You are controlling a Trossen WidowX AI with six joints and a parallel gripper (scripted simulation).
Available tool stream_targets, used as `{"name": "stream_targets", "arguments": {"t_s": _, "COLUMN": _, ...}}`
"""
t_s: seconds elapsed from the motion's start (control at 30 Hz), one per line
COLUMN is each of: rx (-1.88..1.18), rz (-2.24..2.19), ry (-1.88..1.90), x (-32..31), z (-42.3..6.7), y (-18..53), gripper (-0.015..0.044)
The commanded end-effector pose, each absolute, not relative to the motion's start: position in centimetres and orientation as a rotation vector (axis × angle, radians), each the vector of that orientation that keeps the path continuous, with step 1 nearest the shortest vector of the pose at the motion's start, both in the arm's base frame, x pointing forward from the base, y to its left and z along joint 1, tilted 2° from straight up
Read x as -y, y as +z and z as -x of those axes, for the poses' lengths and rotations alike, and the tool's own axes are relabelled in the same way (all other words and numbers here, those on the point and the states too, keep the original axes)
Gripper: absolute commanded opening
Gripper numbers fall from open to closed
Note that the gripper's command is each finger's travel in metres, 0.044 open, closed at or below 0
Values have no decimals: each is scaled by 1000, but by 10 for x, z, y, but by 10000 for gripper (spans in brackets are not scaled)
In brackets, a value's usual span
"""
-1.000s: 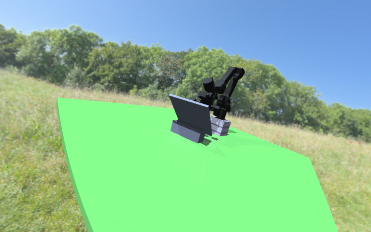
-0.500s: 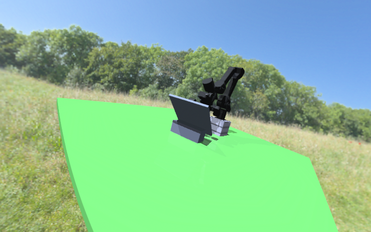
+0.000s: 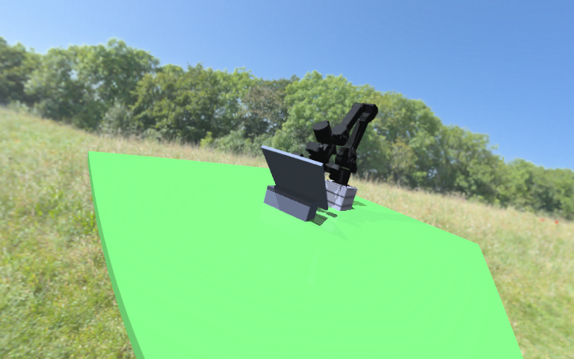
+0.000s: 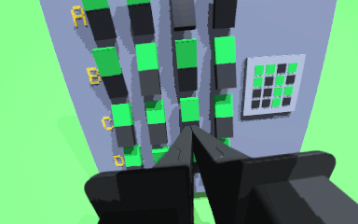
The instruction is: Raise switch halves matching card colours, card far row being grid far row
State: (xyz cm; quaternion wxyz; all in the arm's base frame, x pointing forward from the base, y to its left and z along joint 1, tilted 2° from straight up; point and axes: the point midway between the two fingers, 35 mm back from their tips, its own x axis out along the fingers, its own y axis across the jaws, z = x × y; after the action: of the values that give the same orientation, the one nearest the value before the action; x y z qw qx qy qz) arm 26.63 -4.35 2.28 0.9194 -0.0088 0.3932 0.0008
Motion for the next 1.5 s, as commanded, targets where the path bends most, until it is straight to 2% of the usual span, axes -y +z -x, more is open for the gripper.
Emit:
{"name": "stream_targets", "arguments": {"t_s": 0.0, "rx": -810, "rz": 16, "ry": -3, "x": 44, "z": -267, "y": 22, "gripper": 0}}
{"name": "stream_targets", "arguments": {"t_s": 0.17, "rx": -813, "rz": 18, "ry": 1, "x": 44, "z": -262, "y": 31, "gripper": 0}}
{"name": "stream_targets", "arguments": {"t_s": 0.47, "rx": -840, "rz": 16, "ry": -3, "x": 43, "z": -224, "y": 71, "gripper": 0}}
{"name": "stream_targets", "arguments": {"t_s": 0.83, "rx": -840, "rz": 19, "ry": -4, "x": 71, "z": -224, "y": 71, "gripper": 0}}
{"name": "stream_targets", "arguments": {"t_s": 1.07, "rx": -813, "rz": 19, "ry": -4, "x": 71, "z": -246, "y": 46, "gripper": 0}}
{"name": "stream_targets", "arguments": {"t_s": 1.47, "rx": -812, "rz": 18, "ry": -4, "x": 71, "z": -253, "y": 37, "gripper": 0}}
